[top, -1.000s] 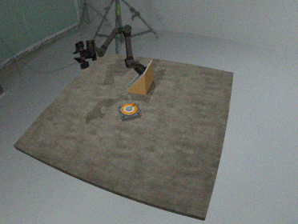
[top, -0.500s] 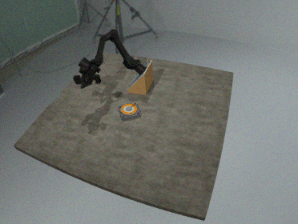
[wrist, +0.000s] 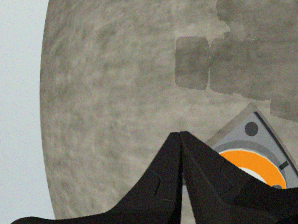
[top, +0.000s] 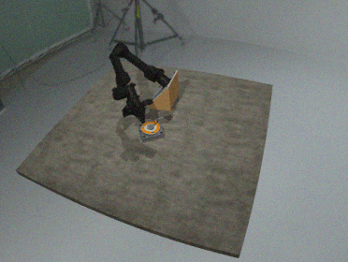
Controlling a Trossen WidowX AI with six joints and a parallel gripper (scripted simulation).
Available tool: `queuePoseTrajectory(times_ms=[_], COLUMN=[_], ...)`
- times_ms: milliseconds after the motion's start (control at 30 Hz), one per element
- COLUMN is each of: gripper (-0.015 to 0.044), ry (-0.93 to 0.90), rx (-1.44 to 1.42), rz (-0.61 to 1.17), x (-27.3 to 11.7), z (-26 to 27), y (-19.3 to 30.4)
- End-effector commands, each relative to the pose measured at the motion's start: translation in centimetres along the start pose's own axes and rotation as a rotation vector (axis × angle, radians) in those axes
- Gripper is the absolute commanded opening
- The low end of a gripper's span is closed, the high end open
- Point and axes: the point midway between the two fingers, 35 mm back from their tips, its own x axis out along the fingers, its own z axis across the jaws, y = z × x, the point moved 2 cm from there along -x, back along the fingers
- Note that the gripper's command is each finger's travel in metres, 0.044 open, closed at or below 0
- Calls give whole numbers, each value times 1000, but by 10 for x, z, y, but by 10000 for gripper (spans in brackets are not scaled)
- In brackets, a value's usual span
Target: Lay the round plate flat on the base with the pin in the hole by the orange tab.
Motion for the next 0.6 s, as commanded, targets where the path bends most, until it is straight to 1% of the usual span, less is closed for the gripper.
queuePoseTrajectory(times_ms=[0, 100, 167, 267, 567], gripper=[0, 0, 0, 0, 0], ry=[154, 395, 558, 618, 617], rx=[30, -1, -54, -79, -79], rz=[227, 387, 424, 425, 425], x=[16, 19, 15, 13, 15], z=[18, 28, 30, 30, 28], y=[45, 87, 105, 110, 112])
